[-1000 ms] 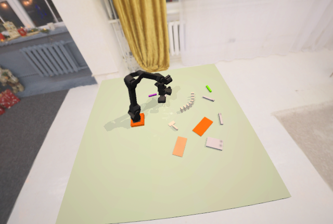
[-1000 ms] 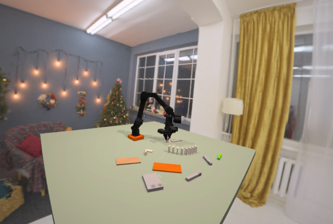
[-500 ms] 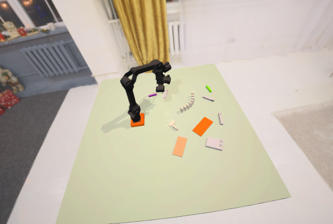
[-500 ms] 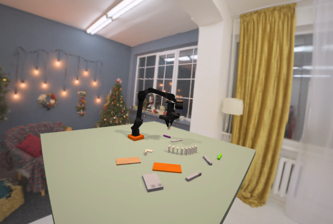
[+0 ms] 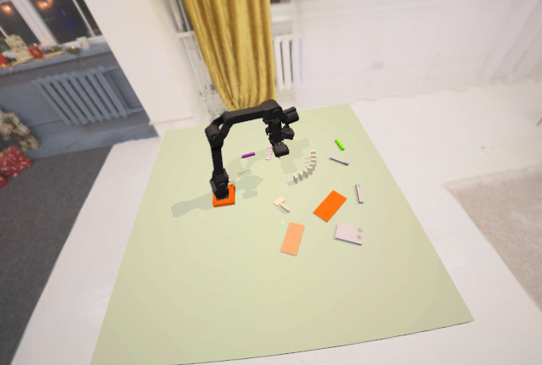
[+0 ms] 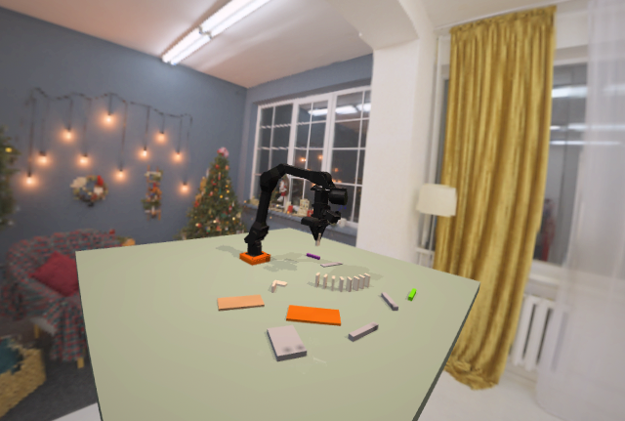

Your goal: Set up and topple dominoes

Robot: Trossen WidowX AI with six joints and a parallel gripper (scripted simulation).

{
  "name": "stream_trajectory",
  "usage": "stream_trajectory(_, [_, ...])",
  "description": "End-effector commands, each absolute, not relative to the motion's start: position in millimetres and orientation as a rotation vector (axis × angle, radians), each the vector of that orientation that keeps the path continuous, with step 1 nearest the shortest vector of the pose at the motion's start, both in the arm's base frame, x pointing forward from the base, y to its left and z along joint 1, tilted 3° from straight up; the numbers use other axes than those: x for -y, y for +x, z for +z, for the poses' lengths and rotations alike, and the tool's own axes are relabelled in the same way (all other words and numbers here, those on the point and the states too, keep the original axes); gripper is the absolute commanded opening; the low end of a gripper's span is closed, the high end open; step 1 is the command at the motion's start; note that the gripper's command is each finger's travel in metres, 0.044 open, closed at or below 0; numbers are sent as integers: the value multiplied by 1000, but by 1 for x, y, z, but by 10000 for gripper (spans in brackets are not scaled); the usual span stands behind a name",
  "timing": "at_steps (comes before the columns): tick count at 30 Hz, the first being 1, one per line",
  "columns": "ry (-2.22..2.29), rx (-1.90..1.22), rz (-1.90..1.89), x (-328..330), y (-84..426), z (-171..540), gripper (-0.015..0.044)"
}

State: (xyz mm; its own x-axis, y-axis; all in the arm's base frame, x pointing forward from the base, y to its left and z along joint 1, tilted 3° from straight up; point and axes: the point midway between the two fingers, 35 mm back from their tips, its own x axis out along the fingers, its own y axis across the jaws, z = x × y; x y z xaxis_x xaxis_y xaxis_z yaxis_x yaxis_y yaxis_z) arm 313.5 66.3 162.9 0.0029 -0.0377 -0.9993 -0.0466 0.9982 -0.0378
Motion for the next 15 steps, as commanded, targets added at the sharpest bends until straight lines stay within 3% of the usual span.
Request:
stream_trajectory(1, [-237, -1555, 150, -1, 341, 170, 107])
stream_trajectory(15, [-267, -1556, 175, 11, 346, 159, 107])
